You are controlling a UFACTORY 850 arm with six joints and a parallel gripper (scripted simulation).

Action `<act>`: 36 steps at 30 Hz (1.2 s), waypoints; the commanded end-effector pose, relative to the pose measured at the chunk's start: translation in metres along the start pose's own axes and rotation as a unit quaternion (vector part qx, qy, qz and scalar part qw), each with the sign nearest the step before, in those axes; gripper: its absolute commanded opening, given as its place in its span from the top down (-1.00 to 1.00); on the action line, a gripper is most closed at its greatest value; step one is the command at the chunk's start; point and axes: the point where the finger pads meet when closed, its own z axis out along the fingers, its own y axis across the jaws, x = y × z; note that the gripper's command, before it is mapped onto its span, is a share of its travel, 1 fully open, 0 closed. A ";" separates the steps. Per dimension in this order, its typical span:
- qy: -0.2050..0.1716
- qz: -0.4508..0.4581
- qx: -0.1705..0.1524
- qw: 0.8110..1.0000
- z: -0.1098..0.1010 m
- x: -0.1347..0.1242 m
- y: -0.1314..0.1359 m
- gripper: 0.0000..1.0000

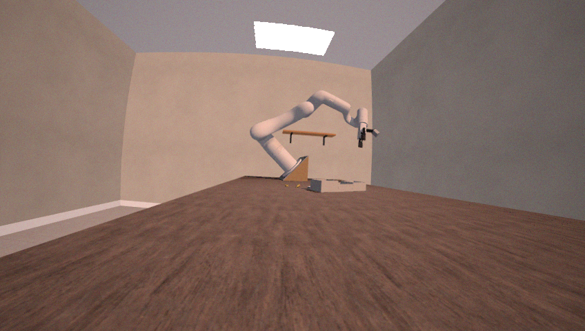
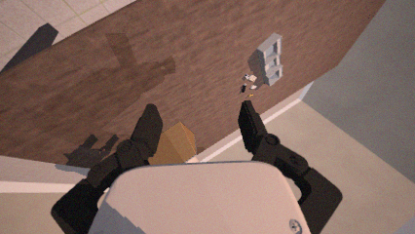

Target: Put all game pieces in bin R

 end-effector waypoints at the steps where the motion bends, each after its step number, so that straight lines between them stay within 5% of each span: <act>1: 0.001 0.001 0.000 1.000 -0.001 0.000 0.001 -1.00; 2: 0.001 0.001 0.000 1.000 -0.001 0.000 0.001 -1.00; 3: 0.001 0.001 0.000 1.000 0.006 0.001 -0.003 0.85; 11: 0.001 0.001 0.000 1.000 0.066 0.008 -0.032 0.85; 14: 0.001 0.001 0.000 1.000 0.068 0.008 -0.032 0.85; 36: -0.002 0.140 0.062 0.988 0.079 -0.019 0.091 0.85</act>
